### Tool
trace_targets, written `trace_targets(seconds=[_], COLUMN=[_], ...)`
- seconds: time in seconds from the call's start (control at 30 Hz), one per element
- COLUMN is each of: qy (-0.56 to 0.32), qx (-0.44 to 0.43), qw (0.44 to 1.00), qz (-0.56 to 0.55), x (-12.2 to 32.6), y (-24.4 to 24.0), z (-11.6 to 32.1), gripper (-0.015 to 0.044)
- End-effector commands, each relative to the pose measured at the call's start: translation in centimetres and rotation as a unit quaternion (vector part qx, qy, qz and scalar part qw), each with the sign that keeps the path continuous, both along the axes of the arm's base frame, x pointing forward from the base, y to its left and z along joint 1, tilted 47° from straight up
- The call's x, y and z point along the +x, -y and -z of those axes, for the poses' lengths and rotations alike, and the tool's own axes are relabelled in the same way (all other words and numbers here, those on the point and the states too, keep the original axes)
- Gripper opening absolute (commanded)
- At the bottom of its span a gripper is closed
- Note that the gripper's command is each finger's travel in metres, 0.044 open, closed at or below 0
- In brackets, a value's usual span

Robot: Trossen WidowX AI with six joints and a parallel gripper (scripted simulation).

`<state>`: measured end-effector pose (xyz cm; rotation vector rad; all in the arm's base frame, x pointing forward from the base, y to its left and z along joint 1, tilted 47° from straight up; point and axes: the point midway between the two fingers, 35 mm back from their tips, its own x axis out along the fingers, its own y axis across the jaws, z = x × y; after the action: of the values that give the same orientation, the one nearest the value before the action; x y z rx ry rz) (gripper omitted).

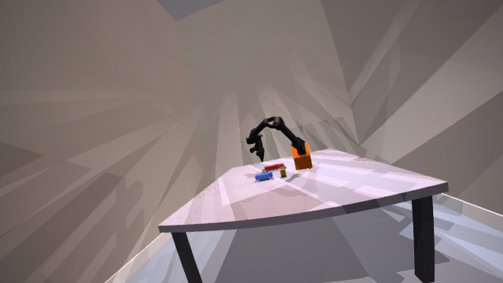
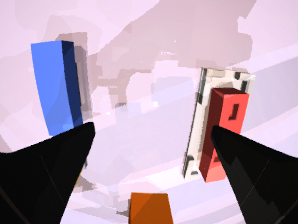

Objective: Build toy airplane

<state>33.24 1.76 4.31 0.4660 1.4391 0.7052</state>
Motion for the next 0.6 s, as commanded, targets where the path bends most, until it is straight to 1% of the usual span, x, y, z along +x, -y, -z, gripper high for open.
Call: trace_targets(seconds=[0.0, 0.1, 0.17, 0.33, 0.43, 0.57], qy=[0.000, -0.002, -0.002, -0.002, -0.002, -0.002], qx=[0.014, 0.026, 0.029, 0.029, 0.029, 0.029], qw=[1.000, 1.000, 1.000, 1.000, 1.000, 1.000], qz=[0.000, -0.004, -0.005, -0.005, -0.005, -0.005], x=[-0.3, -1.2, -1.4, -1.4, -1.5, -1.5], y=[-5.3, -8.7, -9.4, -9.6, -11.7, -11.9], z=[-4.7, -7.5, -8.1, -7.9, -5.9, -5.8], gripper=[0.0440, 0.0440, 0.0440, 0.0440, 0.0440, 0.0440])
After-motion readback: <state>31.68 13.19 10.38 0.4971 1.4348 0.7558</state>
